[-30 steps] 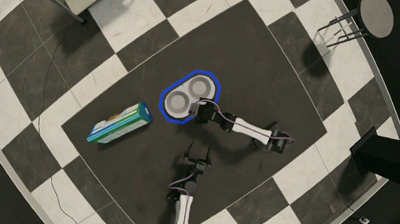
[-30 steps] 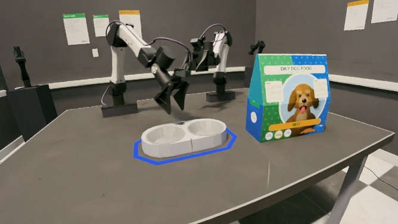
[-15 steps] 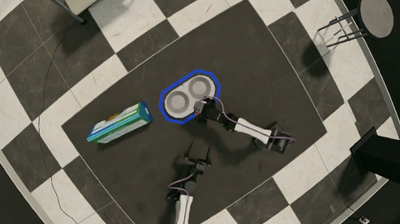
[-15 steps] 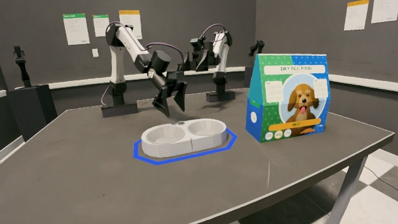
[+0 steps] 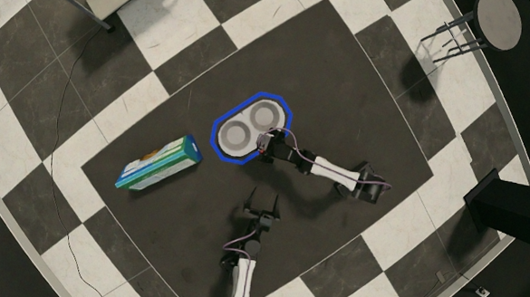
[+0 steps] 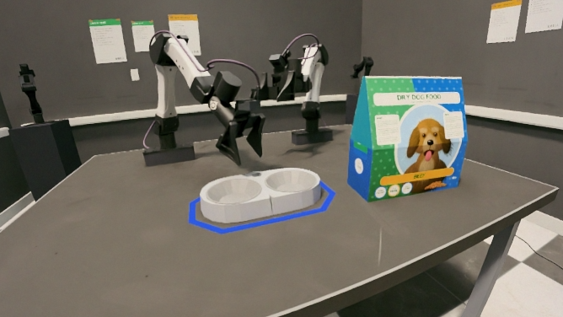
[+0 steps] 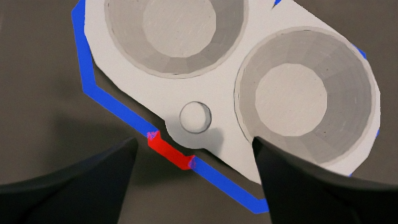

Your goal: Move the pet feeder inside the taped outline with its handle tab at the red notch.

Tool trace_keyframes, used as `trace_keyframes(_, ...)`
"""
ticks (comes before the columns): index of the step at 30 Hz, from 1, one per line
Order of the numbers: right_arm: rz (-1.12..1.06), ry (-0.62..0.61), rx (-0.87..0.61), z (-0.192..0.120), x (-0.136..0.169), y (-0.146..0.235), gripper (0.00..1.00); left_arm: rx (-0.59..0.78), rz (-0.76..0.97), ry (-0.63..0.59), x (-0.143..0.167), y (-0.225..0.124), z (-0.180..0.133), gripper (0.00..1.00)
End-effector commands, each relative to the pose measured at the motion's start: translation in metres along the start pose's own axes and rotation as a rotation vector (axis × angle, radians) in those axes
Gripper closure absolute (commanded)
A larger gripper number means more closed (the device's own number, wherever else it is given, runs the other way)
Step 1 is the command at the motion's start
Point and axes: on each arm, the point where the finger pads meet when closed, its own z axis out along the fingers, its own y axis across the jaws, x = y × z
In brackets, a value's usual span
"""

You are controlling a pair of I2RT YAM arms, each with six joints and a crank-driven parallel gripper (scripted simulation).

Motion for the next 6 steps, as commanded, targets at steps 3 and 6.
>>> trace_keyframes(3,0.009,-0.017,0.001,-0.0013,-0.0044,0.0013,0.0,0.003,0.003,-0.002,-0.0008,-0.0016,0.001,0.0)
trace_keyframes(6,0.009,-0.017,0.001,-0.0013,-0.0044,0.0013,0.0,0.003,0.003,-0.002,-0.0008,-0.0016,0.001,0.0)
